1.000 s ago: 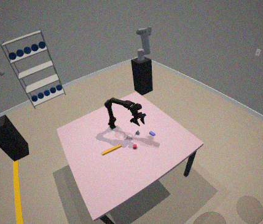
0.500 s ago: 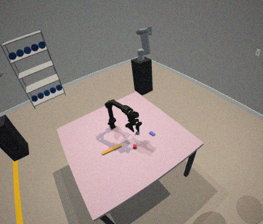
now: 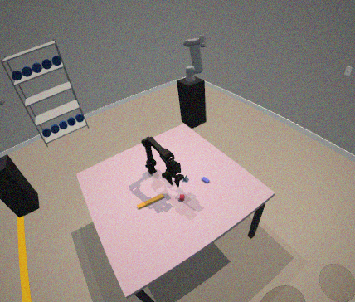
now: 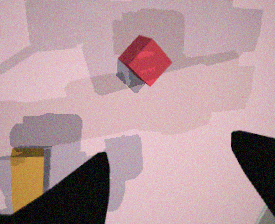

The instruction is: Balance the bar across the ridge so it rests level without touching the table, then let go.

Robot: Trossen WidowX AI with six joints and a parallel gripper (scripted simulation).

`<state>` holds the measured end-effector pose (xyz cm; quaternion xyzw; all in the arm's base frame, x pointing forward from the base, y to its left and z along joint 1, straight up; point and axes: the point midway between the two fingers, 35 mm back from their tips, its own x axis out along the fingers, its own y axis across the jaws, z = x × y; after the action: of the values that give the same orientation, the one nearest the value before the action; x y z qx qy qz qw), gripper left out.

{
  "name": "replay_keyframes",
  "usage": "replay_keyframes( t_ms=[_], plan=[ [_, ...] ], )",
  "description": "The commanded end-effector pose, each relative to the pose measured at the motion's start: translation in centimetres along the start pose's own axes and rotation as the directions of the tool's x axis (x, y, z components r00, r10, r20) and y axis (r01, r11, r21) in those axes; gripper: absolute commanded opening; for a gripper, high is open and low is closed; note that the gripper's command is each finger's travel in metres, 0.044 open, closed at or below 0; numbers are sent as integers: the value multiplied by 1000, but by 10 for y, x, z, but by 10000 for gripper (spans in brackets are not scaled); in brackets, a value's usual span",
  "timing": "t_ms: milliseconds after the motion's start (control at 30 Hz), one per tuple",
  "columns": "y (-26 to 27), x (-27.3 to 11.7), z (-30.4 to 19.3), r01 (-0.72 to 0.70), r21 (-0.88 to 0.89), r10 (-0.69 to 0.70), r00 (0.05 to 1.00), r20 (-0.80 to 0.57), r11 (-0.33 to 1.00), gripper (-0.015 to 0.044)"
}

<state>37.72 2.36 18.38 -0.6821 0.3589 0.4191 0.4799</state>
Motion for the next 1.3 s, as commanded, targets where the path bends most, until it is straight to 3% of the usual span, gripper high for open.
replay_keyframes(
  t_ms=[0, 800, 1267],
  plan=[
    [10, 10, -14, -47, 22, 47, 999, 5, 999, 315],
    [92, 40, -105, -285, 235, 270, 958, 92, 929, 315],
    [135, 48, -133, -370, 317, 332, 928, 169, 873, 315]
  ],
)
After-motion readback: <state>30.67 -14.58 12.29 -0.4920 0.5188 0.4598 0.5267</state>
